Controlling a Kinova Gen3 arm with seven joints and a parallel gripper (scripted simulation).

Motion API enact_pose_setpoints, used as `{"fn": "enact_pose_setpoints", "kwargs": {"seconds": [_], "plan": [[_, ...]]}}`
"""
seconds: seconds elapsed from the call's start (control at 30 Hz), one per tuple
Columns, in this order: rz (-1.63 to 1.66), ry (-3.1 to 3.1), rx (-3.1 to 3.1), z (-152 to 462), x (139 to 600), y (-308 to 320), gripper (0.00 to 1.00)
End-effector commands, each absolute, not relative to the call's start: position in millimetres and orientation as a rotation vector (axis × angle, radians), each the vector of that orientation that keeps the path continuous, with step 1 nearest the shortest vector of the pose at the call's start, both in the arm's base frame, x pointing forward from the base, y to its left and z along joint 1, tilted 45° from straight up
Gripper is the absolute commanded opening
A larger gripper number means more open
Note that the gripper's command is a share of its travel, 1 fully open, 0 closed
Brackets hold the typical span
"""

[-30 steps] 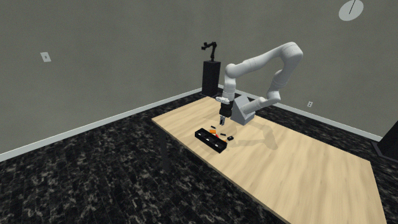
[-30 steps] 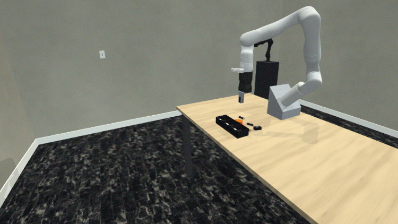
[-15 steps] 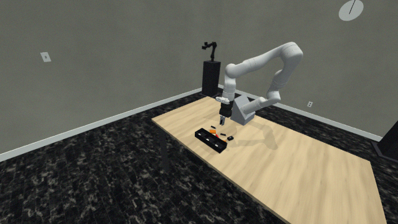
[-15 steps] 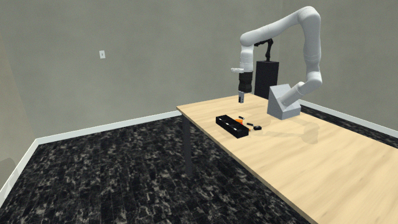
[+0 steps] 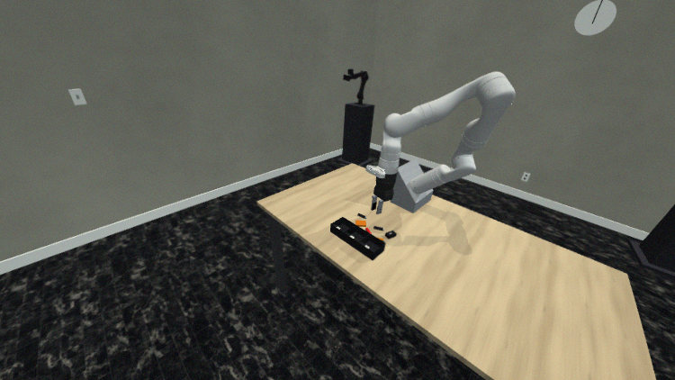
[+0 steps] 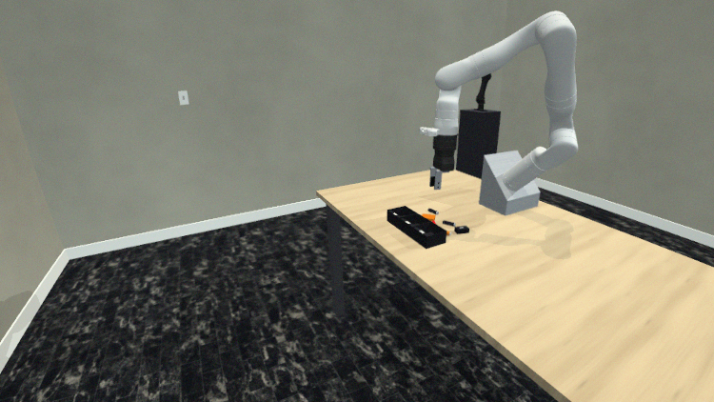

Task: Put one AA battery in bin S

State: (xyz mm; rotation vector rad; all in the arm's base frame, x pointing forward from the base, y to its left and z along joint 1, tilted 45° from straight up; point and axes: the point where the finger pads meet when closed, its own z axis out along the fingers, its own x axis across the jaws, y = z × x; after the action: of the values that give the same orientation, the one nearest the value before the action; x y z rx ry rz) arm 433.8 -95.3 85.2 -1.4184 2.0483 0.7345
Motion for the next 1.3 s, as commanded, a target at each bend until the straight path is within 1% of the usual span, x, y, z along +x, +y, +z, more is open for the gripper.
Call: {"fn": "enact_pose_setpoints", "kwargs": {"seconds": [0.0,0.5,0.57,0.63,1.27], "plan": [[0.759,2.108,-1.355,79,426,-88,0.60],[1.019,2.608,-0.563,-5,343,-39,0.60],[1.019,2.608,-0.563,-5,343,-39,0.60],[1.055,2.668,-0.418,-16,332,-33,0.60],[1.063,2.656,-0.429,-13,334,-29,0.60]]}}
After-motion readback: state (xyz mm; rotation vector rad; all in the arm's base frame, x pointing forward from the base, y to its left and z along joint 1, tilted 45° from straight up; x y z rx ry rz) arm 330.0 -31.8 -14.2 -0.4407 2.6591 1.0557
